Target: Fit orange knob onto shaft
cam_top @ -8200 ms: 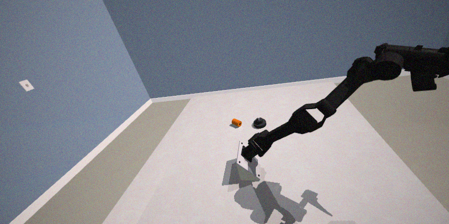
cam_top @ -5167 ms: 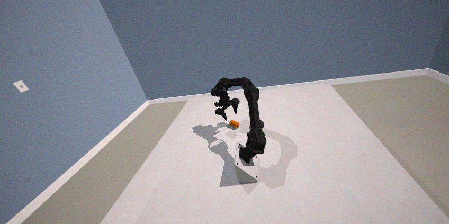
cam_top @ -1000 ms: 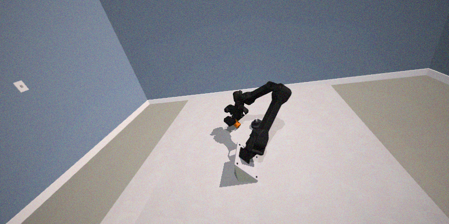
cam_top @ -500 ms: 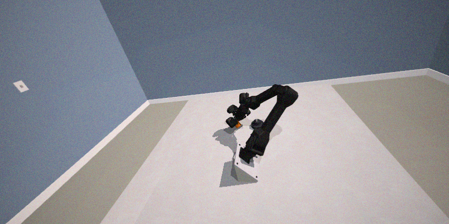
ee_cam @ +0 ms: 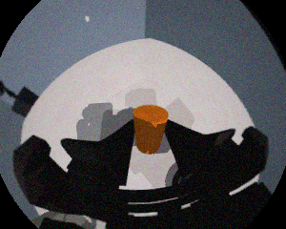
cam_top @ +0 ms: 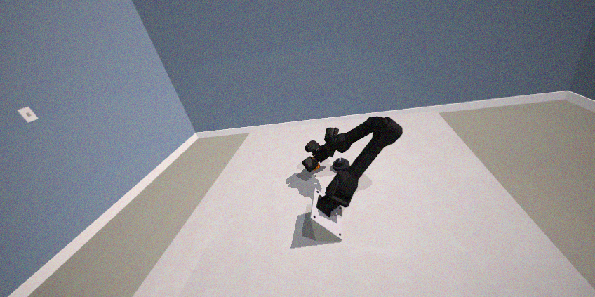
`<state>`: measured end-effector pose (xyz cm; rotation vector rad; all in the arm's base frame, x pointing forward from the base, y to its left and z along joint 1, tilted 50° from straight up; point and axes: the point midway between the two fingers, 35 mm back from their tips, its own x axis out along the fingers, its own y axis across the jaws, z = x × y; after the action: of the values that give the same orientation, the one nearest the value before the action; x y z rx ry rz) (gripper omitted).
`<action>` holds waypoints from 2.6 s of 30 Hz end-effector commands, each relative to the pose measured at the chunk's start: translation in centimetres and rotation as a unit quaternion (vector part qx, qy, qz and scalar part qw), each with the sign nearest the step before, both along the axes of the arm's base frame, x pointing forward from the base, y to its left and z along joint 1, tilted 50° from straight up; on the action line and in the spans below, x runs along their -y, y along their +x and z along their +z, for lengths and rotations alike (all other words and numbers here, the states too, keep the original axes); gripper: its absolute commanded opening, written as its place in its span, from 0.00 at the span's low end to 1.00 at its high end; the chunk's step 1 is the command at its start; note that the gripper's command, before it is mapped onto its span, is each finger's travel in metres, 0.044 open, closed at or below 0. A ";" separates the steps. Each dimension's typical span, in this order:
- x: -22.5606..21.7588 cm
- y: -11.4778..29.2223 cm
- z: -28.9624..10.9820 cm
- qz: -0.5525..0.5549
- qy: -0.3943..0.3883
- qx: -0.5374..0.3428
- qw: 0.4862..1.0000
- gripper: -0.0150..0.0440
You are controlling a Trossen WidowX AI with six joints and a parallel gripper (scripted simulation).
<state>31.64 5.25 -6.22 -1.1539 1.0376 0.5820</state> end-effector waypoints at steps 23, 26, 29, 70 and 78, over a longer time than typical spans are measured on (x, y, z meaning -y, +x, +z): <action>0.7 -0.7 0.4 0.037 0.057 0.022 0.997 0.69; 0.7 -0.7 0.4 0.037 0.057 0.022 0.997 0.69; 0.7 -0.7 0.4 0.037 0.057 0.022 0.997 0.69; -5.4 -1.1 5.4 0.022 0.049 0.007 0.999 1.00; -5.6 -1.7 4.6 -0.106 -0.105 -0.113 0.982 1.00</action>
<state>30.25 10.66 -1.57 -1.1023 1.2106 0.5730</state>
